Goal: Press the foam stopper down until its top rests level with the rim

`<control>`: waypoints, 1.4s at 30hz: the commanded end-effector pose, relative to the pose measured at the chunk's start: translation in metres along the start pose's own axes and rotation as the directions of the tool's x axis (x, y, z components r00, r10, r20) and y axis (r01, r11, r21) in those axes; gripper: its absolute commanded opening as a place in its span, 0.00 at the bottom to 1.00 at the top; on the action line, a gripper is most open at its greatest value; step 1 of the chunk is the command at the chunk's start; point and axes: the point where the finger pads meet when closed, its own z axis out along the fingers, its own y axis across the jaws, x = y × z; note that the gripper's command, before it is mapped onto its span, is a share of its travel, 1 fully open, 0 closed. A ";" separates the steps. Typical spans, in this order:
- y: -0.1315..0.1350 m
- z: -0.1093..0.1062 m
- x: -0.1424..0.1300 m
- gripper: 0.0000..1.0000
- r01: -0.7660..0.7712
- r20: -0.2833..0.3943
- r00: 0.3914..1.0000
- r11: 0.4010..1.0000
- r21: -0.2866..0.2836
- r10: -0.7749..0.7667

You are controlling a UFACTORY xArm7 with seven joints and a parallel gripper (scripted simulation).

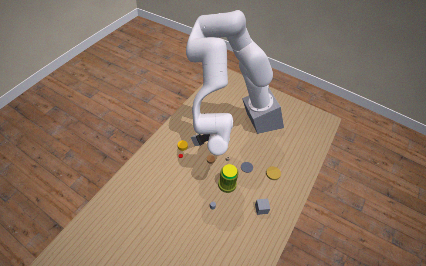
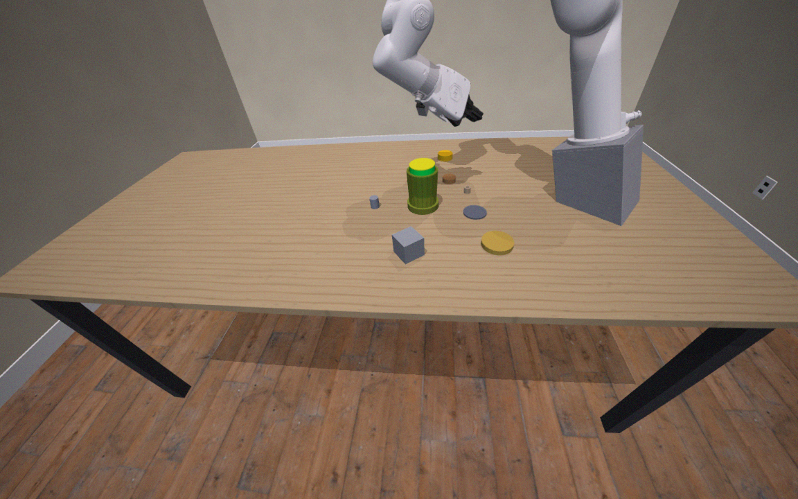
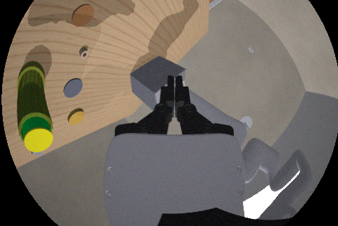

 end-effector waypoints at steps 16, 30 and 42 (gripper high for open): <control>-0.008 -0.020 0.000 0.00 0.107 -0.013 0.994 0.990 0.090 -0.106; -0.016 -0.042 0.001 0.00 0.223 -0.051 0.975 0.957 0.184 -0.217; -0.023 -0.068 0.001 0.00 0.346 -0.120 0.938 0.897 0.274 -0.325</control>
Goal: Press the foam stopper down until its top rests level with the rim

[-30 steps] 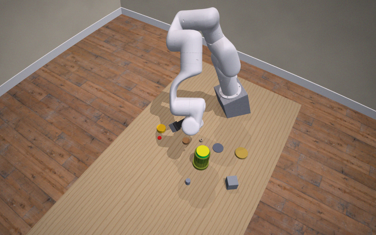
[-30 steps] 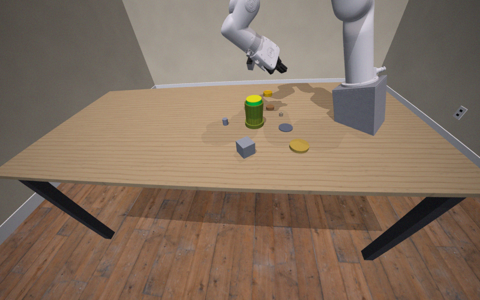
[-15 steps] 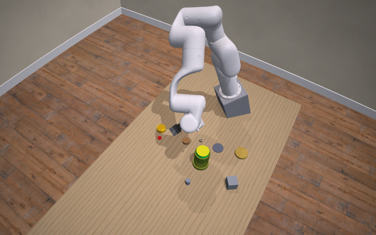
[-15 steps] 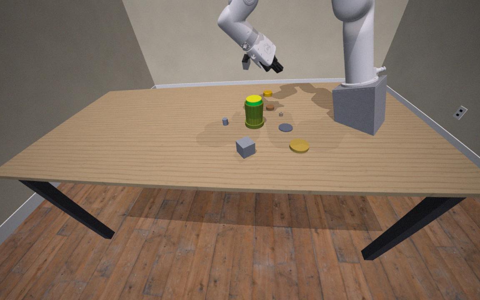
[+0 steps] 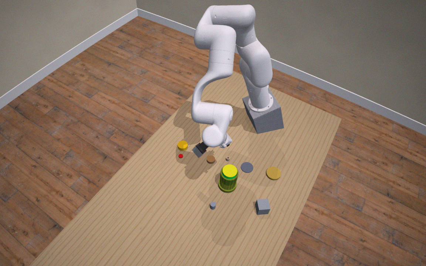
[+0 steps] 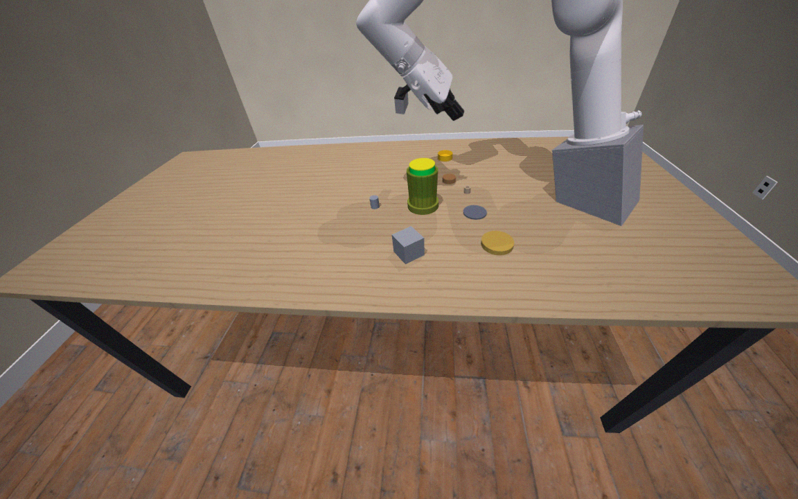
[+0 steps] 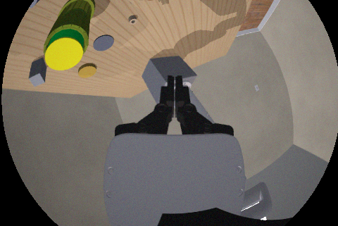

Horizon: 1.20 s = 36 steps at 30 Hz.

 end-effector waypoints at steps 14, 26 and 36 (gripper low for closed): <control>-0.015 -0.032 0.005 0.00 0.170 -0.079 0.984 0.977 0.132 -0.161; -0.015 -0.032 0.005 0.00 0.170 -0.079 0.984 0.977 0.132 -0.161; -0.025 -0.063 0.008 0.00 0.312 -0.177 0.944 0.926 0.211 -0.277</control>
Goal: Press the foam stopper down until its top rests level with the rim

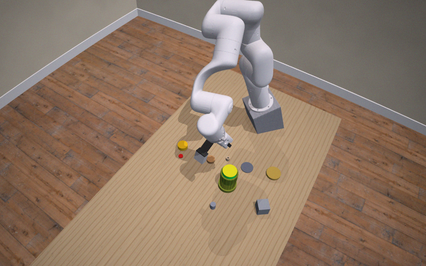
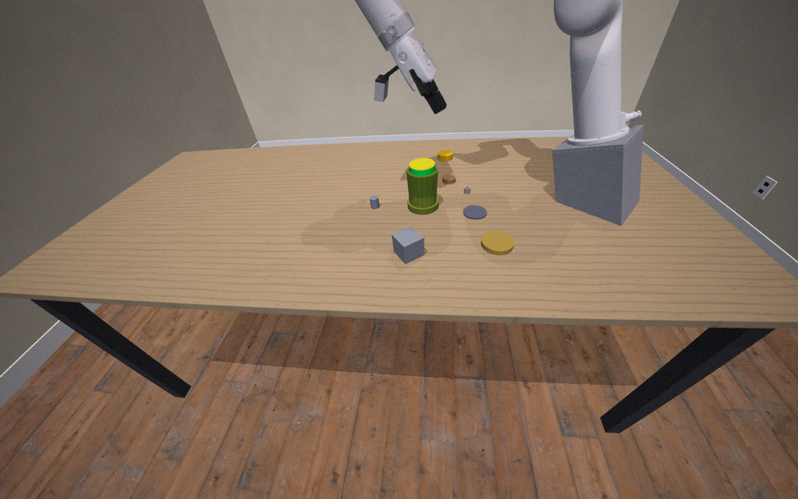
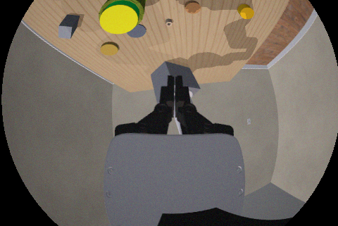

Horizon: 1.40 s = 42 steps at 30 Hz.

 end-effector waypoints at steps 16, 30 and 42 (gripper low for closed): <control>-0.017 -0.040 0.012 0.00 0.195 -0.132 0.975 0.973 0.122 -0.179; -0.017 -0.040 0.012 0.00 0.195 -0.132 0.975 0.973 0.122 -0.179; -0.028 -0.071 0.018 0.00 0.335 -0.248 0.925 0.926 0.171 -0.289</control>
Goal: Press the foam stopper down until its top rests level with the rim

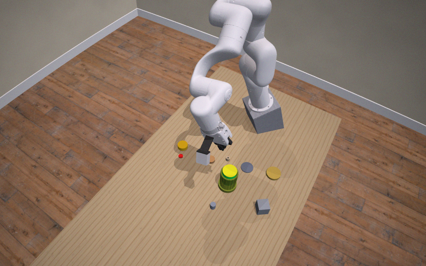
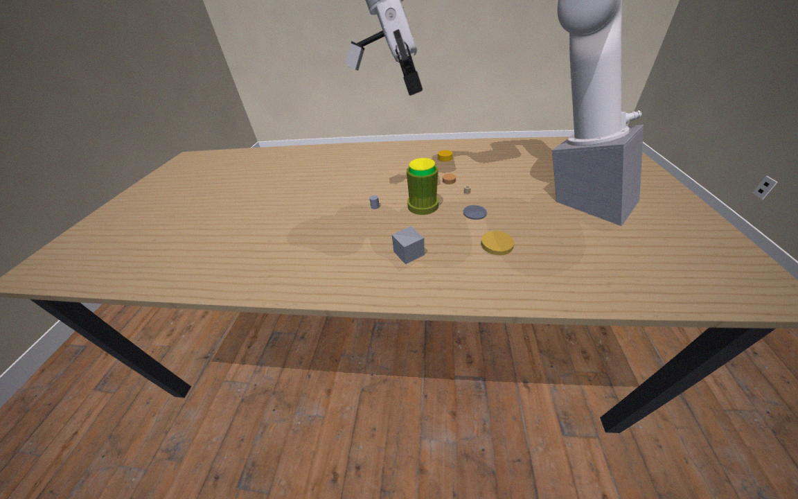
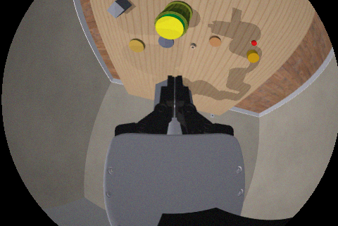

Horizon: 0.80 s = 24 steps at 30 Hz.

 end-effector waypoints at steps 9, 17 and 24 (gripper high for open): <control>-0.005 -0.012 0.009 0.00 0.065 -0.059 0.996 0.997 0.033 -0.063; 0.000 0.003 0.014 0.00 0.024 -0.076 0.997 1.000 -0.018 -0.026; 0.000 0.003 0.014 0.00 0.024 -0.076 0.997 1.000 -0.018 -0.026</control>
